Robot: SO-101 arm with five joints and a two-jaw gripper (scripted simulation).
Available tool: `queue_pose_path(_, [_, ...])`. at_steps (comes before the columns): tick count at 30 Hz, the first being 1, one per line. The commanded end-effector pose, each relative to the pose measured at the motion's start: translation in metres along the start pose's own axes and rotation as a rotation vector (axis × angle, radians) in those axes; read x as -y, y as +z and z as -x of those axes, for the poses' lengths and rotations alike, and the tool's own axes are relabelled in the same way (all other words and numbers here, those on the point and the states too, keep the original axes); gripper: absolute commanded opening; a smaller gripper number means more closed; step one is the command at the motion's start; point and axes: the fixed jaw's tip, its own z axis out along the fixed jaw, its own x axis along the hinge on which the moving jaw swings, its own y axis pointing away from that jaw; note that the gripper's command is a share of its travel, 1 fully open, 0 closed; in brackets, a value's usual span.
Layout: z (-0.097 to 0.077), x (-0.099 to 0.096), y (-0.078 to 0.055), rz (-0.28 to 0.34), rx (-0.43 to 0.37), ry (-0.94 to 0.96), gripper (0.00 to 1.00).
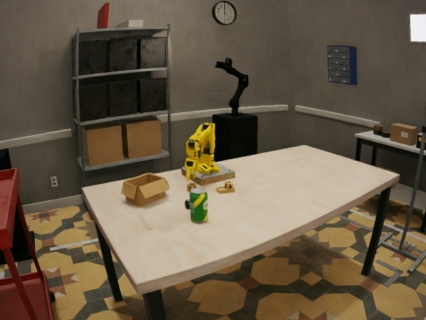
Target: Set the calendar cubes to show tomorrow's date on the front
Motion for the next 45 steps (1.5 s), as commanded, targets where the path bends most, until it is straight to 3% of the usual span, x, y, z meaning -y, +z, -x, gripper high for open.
queue_pose_path(1, [-0.001, -0.002, 0.005, 0.013, 0.002, -0.003, 0.35])
queue_pose_path(21, [-0.001, -0.002, 0.032, 0.013, 0.002, -0.003, 0.35])
queue_pose_path(45, [-0.001, -0.003, 0.04, 0.013, 0.002, -0.003, 0.35])
